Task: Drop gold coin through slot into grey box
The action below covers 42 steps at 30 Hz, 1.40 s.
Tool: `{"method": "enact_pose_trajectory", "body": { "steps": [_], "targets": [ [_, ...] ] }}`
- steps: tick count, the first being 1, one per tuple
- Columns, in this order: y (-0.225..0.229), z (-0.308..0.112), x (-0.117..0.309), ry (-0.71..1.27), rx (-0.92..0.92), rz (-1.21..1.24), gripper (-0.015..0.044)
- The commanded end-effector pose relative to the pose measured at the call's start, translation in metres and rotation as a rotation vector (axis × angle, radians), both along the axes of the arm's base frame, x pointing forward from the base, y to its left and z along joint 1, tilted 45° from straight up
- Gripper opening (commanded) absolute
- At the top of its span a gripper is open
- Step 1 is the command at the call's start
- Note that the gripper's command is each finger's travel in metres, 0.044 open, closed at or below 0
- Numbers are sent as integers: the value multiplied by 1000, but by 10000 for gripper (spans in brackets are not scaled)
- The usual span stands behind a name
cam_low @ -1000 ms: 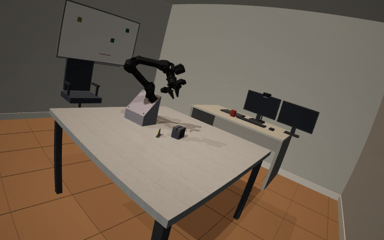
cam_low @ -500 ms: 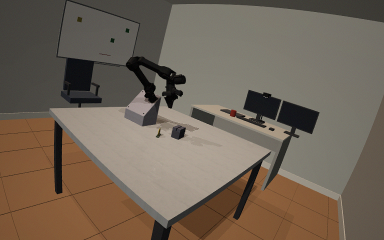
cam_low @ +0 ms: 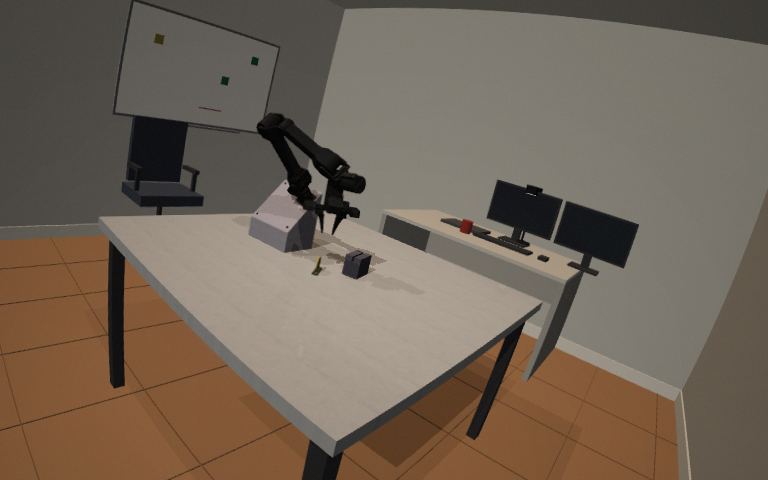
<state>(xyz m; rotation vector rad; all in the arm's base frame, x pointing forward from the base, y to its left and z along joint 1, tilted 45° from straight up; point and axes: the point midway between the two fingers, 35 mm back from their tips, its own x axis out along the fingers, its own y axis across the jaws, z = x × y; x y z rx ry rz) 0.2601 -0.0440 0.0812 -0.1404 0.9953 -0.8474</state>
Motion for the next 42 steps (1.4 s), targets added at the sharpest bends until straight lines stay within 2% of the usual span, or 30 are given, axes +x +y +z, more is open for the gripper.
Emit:
{"method": "enact_pose_trajectory", "body": {
  "steps": [1, 8, 13, 20, 42],
  "targets": [
    [-16, -13, -3, -139, 82, -250, 161],
    [-18, -10, -2, -139, 82, -250, 161],
    [-41, -34, 4, -139, 81, -250, 161],
    [-50, -46, 6, -139, 80, -250, 161],
    [-70, -67, 13, -138, 82, -251, 161]
  ]
}}
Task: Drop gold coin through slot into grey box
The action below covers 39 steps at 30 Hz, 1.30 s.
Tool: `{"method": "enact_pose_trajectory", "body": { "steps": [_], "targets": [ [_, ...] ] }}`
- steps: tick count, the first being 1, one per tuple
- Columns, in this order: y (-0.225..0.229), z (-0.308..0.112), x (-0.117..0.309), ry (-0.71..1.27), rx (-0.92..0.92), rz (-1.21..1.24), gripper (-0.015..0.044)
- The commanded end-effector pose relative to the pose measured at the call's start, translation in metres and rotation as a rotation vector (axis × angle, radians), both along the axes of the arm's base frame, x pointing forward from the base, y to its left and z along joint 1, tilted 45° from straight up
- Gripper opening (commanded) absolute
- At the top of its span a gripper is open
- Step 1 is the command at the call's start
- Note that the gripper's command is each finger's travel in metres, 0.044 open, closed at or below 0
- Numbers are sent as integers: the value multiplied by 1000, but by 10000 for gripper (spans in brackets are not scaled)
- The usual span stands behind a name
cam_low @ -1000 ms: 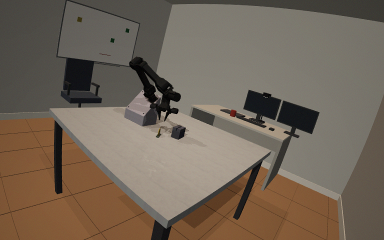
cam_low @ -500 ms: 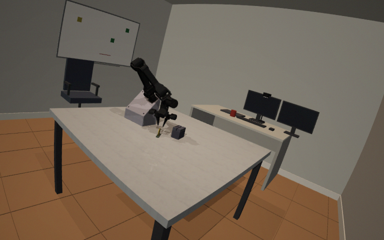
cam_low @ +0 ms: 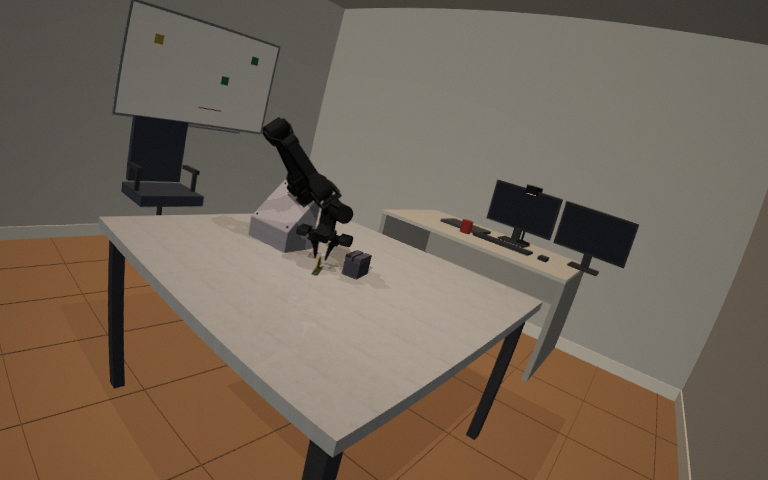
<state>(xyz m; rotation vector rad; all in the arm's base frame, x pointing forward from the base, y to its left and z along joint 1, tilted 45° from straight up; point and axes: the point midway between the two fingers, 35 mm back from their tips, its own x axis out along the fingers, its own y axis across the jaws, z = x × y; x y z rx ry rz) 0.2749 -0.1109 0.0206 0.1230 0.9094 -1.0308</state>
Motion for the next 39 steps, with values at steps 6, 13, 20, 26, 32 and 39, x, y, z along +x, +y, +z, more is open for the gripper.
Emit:
{"method": "enact_pose_trajectory", "body": {
  "steps": [6, 13, 20, 26, 32, 39],
  "targets": [
    [-10, -13, 0, 19, 2, 3, 161],
    [-18, -21, 1, 18, 0, 4, 161],
    [-26, -28, 2, 18, -2, 4, 161],
    [-27, -30, 2, 18, -3, 4, 82],
    [-27, -30, 2, 18, -3, 4, 0],
    [-26, -29, 2, 18, -2, 4, 0]
  ]
}}
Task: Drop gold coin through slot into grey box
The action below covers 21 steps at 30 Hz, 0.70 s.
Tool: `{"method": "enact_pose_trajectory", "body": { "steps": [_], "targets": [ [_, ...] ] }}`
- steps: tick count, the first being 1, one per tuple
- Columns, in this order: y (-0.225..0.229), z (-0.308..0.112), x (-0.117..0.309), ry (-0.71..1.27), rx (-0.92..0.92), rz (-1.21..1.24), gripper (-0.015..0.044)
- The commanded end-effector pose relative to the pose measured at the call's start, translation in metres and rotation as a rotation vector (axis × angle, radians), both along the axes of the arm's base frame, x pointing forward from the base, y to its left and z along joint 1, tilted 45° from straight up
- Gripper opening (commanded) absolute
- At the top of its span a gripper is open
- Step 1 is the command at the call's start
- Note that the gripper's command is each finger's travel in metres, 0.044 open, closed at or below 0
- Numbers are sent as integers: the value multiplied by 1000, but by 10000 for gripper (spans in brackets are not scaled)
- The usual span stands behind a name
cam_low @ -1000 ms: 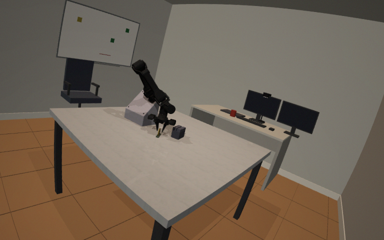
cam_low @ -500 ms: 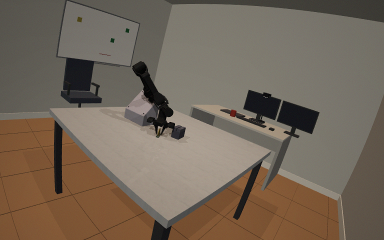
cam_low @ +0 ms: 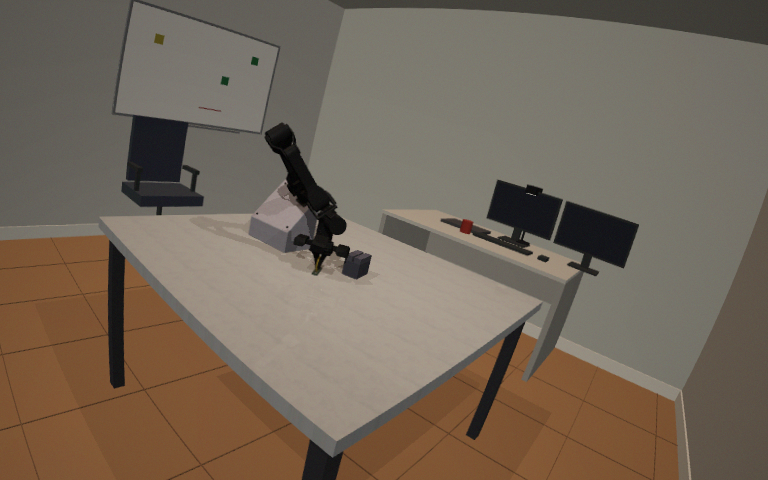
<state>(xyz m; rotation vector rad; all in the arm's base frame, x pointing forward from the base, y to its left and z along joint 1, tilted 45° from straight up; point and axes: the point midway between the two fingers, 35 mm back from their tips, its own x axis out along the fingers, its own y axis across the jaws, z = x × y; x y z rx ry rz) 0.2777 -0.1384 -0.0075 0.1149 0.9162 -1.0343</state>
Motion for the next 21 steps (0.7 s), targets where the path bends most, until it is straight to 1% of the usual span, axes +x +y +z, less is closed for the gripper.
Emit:
{"method": "enact_pose_trajectory", "body": {
  "steps": [1, 21],
  "targets": [
    [3, 1, -1, 9, 3, 4, 0],
    [39, 34, -5, 10, 12, 3, 0]
  ]
}}
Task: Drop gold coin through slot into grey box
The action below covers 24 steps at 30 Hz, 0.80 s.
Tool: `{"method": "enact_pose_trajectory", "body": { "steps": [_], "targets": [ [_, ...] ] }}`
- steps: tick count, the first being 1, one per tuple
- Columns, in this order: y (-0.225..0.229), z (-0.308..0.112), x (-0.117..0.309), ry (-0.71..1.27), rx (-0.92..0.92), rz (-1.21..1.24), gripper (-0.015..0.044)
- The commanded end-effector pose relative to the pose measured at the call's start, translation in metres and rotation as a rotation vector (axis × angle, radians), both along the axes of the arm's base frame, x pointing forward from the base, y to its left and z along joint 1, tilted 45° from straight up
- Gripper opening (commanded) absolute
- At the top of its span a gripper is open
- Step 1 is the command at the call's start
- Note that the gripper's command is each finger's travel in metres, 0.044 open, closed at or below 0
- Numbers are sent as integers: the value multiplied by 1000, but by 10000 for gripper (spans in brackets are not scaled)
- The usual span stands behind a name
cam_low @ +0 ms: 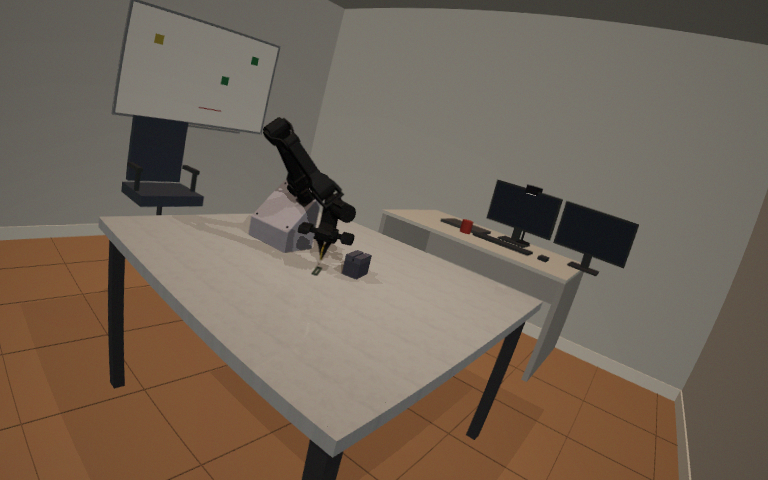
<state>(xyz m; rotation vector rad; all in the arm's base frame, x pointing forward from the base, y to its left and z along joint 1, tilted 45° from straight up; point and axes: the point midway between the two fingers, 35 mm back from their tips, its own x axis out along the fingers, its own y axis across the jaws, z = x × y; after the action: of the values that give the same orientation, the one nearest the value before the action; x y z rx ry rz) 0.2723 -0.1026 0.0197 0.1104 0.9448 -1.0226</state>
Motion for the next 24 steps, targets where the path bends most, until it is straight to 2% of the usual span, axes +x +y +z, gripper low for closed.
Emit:
{"method": "enact_pose_trajectory", "body": {
  "steps": [1, 19, 24],
  "targets": [
    [5, 9, 0, -14, -2, -7, 0],
    [30, 38, -12, -19, -8, -8, 0],
    [27, 41, -12, -114, 18, -107, 0]
  ]
}}
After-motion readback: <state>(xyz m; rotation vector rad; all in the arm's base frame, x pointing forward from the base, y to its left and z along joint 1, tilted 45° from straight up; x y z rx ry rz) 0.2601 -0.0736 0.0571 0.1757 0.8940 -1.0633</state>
